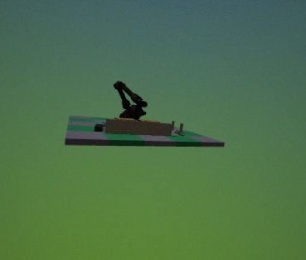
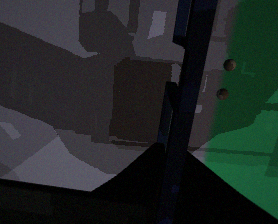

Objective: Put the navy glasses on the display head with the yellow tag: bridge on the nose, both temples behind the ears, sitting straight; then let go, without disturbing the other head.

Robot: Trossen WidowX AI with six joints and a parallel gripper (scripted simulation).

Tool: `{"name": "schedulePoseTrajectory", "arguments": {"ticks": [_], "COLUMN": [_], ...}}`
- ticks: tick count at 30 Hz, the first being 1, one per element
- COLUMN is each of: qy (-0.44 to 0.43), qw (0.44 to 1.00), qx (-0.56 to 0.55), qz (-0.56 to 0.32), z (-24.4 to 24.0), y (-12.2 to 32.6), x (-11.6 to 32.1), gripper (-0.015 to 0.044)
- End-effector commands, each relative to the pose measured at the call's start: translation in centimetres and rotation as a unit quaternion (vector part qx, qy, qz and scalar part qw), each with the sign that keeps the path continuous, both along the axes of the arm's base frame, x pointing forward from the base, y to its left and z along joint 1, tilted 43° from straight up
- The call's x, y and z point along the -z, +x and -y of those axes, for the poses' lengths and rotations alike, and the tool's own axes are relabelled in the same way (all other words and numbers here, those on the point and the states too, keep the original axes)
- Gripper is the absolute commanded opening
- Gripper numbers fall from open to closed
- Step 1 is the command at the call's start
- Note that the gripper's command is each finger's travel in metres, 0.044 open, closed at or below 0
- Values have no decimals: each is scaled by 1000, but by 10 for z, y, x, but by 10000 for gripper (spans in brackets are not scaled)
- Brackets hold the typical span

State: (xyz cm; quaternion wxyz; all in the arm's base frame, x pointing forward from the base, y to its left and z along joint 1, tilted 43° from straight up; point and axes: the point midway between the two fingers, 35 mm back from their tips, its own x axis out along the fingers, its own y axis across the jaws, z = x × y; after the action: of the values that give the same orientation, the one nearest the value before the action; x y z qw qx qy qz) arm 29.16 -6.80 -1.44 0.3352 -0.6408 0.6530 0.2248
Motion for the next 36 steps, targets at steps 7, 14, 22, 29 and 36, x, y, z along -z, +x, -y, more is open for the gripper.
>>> {"name": "schedulePoseTrajectory", "arguments": {"ticks": [7, 14, 22, 29, 36], "qy": [-1, -1, -1, -1, -1], "qw": [1000, 1000, 1000, 1000, 1000], "qx": [-2, -2, -2, -2, -2], "qz": [1, 1, 1, 2, 2], "z": [2, 3, 4, 5, 6], "y": [14, 23, 34, 43, 51], "x": [-2, -3, -5, -5, -6], "gripper": [0, 0, 0, 0, 0]}}
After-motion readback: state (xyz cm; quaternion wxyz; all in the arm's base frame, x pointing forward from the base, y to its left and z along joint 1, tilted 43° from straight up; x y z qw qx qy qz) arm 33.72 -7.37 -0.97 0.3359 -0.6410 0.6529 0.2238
